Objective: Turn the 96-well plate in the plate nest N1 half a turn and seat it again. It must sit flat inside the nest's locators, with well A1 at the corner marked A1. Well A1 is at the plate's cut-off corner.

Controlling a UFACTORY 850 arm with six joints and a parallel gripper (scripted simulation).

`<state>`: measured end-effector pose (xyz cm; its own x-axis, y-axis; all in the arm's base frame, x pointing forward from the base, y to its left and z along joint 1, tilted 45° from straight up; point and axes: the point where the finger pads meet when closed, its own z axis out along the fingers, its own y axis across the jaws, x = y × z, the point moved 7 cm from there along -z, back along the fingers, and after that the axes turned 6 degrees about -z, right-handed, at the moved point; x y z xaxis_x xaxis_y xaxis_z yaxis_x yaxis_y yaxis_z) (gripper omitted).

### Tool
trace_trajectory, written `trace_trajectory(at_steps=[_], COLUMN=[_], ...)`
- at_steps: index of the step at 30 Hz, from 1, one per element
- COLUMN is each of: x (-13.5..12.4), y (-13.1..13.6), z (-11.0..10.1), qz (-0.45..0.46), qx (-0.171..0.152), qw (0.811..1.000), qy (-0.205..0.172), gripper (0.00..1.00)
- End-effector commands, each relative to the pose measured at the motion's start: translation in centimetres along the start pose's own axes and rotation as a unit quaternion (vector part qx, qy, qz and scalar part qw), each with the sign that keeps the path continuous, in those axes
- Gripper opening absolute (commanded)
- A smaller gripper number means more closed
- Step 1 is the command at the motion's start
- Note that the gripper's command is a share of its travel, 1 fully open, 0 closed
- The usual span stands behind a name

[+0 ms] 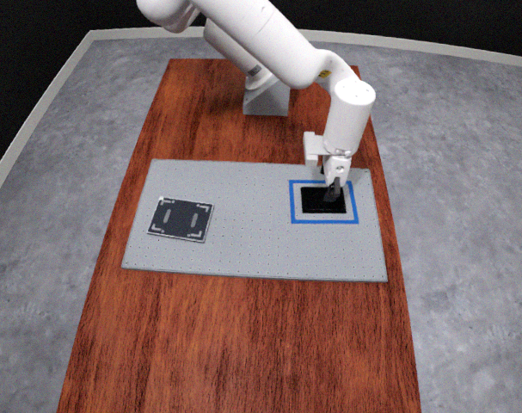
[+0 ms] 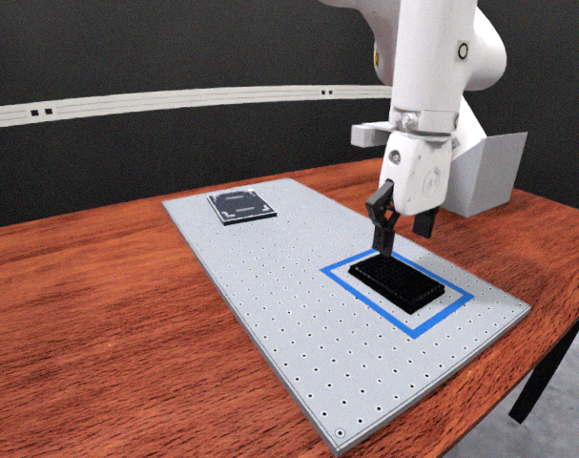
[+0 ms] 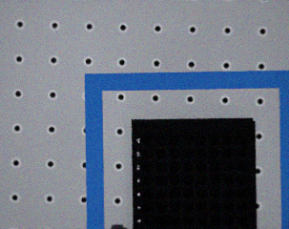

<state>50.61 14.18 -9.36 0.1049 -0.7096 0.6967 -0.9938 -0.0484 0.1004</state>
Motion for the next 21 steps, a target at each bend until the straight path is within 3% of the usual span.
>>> trace_trajectory(at_steps=[1, 21], x=[0.0, 0.0], y=[-0.1, -0.1], z=[0.7, 3.7], qz=[0.000, 0.000], qx=[0.001, 0.001], qw=[1.000, 1.000], qy=[0.000, 0.000], gripper=[1.00, 1.00])
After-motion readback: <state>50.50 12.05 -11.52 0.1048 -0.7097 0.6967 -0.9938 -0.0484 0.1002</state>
